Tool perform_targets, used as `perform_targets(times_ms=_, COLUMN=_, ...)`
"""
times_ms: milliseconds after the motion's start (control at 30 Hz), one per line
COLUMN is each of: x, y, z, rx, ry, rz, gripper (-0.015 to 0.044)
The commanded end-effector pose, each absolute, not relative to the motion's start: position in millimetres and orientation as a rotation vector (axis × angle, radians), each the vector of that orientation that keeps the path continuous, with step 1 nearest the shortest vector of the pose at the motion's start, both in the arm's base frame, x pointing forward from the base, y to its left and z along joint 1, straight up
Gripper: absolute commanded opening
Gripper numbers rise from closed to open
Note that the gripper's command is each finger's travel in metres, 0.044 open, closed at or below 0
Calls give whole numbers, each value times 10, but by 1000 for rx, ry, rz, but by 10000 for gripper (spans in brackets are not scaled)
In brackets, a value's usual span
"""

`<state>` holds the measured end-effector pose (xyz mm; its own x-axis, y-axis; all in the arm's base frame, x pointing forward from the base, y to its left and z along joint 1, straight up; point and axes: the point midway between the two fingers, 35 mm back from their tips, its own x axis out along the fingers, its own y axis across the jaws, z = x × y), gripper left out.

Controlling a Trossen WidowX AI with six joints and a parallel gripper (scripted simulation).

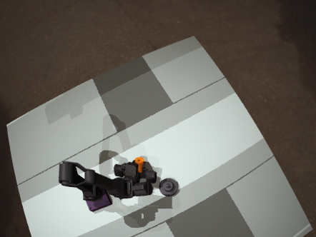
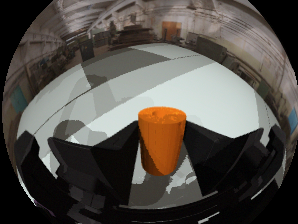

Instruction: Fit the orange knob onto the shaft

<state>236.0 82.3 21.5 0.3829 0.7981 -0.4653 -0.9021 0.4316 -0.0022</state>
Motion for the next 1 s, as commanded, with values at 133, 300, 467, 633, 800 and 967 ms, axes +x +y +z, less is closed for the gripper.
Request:
perform_targets(times_ms=133, x=2318, y=759, z=179, rx=-201, ry=312, rz=1118, gripper=180)
perform_targets(times_ms=300, x=2295, y=714, z=151, rx=-152, ry=236, rz=1124, gripper=180)
perform_targets(times_ms=467, x=2273, y=674, z=122, rx=-106, ry=164, rz=1128, gripper=180)
perform_targets(times_ms=633, x=2280, y=679, z=135, rx=-116, ry=182, rz=1125, gripper=232)
perform_targets(times_ms=800, x=2280, y=679, z=135, rx=-116, ry=182, rz=1125, gripper=260)
perform_targets(times_ms=967, x=2280, y=679, z=135, rx=-116, ry=182, rz=1125, gripper=260)
